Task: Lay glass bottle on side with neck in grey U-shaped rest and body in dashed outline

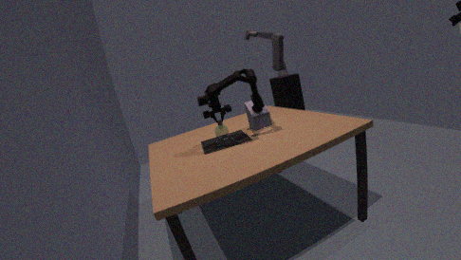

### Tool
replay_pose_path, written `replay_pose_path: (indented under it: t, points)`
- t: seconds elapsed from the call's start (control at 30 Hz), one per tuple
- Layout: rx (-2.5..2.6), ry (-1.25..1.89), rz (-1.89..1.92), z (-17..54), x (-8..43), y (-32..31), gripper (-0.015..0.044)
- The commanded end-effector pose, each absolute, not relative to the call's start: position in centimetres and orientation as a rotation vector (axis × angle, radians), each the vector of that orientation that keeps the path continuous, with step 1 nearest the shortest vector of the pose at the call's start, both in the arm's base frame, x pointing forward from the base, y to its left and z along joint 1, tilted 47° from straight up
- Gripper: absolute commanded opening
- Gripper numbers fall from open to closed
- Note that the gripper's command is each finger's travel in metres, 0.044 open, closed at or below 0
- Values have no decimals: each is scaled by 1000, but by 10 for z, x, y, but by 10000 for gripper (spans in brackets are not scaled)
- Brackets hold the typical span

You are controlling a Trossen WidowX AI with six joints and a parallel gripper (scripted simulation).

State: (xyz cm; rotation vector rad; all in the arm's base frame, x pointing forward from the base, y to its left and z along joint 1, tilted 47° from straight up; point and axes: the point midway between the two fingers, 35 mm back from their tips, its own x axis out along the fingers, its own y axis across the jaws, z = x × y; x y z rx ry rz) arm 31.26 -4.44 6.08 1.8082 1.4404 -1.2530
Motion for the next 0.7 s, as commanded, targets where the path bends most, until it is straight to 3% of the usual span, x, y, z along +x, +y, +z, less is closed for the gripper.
replay_pose_path:
  t: [0.0, 0.67]
  points:
    - [1814, 1447, -1245, 65, 315, -36, 125]
    - [1788, 1414, -1283, 71, 320, -21, 125]
